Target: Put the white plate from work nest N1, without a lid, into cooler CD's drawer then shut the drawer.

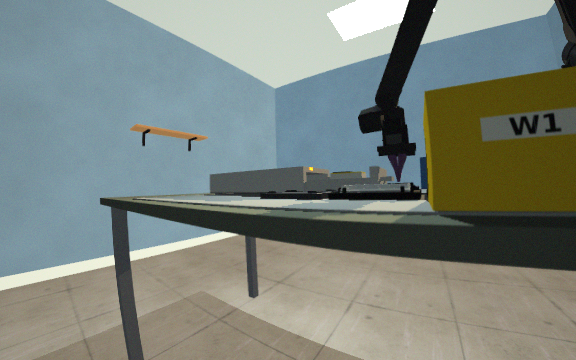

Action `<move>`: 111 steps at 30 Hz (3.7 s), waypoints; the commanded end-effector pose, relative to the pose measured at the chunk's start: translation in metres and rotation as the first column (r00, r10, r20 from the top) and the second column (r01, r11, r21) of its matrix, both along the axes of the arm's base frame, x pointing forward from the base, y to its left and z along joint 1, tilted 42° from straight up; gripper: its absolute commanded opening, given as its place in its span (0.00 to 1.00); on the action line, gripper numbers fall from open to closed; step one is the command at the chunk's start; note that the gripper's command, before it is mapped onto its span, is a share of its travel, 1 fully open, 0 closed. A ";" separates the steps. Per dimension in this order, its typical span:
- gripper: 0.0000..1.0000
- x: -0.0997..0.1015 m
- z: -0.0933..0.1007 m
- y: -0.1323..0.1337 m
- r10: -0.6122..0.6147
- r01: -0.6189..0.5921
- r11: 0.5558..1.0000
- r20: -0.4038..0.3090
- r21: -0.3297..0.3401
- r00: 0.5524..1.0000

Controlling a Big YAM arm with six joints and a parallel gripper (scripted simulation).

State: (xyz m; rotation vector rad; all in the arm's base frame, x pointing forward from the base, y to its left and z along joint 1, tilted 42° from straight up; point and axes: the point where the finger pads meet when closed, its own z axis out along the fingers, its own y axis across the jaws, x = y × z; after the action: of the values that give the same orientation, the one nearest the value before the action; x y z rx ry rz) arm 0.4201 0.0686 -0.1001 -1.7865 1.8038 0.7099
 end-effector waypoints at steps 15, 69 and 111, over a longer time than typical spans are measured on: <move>0.00 0.033 0.006 0.001 -0.002 0.002 1.000 0.026 0.001 1.000; 0.00 0.059 0.005 0.004 0.002 -0.002 1.000 0.015 0.002 1.000; 0.00 0.072 0.004 0.001 -0.001 0.001 1.000 0.030 0.000 1.000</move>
State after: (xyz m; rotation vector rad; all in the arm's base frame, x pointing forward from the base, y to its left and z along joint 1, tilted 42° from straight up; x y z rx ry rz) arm 0.4658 0.0688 -0.1008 -1.7838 1.8104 0.7243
